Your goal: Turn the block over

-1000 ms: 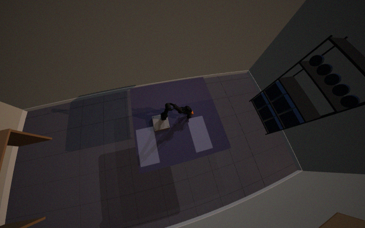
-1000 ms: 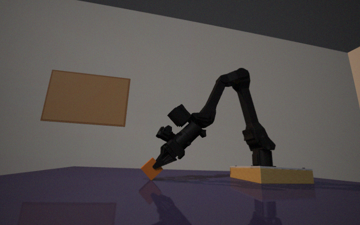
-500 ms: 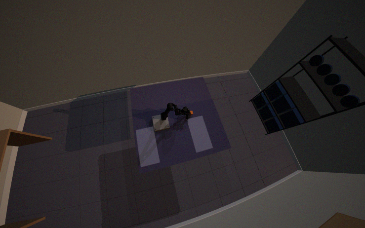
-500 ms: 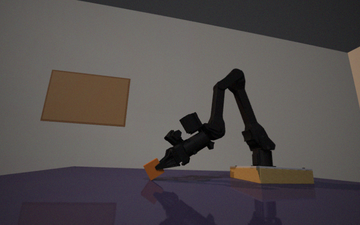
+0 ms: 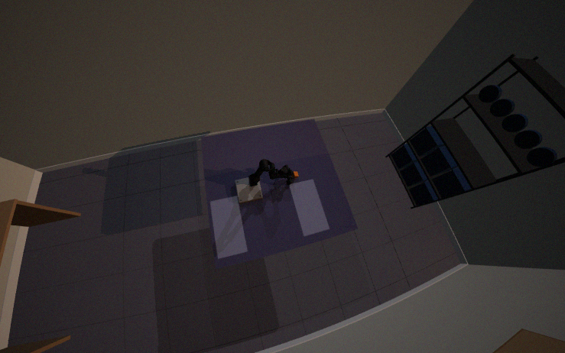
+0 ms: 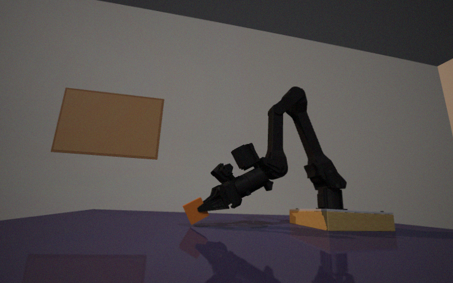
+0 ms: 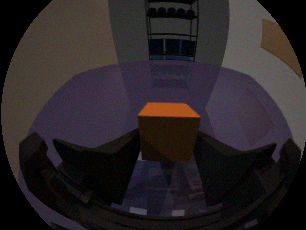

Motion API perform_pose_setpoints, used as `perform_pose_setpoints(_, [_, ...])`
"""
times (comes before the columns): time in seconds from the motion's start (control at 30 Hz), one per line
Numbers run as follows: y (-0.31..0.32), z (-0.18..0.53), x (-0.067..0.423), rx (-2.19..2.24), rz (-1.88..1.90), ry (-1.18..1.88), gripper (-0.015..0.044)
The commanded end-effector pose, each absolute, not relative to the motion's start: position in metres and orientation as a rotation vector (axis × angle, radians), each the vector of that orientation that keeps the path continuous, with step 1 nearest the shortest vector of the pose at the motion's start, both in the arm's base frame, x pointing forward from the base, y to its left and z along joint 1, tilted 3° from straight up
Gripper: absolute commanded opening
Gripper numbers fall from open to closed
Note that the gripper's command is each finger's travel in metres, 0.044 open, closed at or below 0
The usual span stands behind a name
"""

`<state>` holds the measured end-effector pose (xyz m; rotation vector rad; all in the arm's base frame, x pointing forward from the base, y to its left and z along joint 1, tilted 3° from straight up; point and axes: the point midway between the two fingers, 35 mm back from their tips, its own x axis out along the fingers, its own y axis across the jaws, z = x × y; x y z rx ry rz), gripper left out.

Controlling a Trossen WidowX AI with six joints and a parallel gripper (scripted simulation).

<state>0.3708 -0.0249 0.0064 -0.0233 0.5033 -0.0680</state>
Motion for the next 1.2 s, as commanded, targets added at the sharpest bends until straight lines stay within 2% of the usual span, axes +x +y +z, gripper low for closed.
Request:
perform_pose_setpoints(0.0, [-0.0243,0.0079,0.3715,-0.028,-0.063,0.495,0.0])
perform_pose_setpoints(0.1, [-0.0243,0.0079,0.3715,-0.028,-0.063,0.495,0.0])
perform_pose_setpoints(0.67, [-0.0243,0.0079,0.3715,-0.028,-0.063,0.495,0.044])
perform_pose_setpoints(1.17, [-0.0243,0.0079,0.3715,-0.028,-0.063,0.495,0.044])
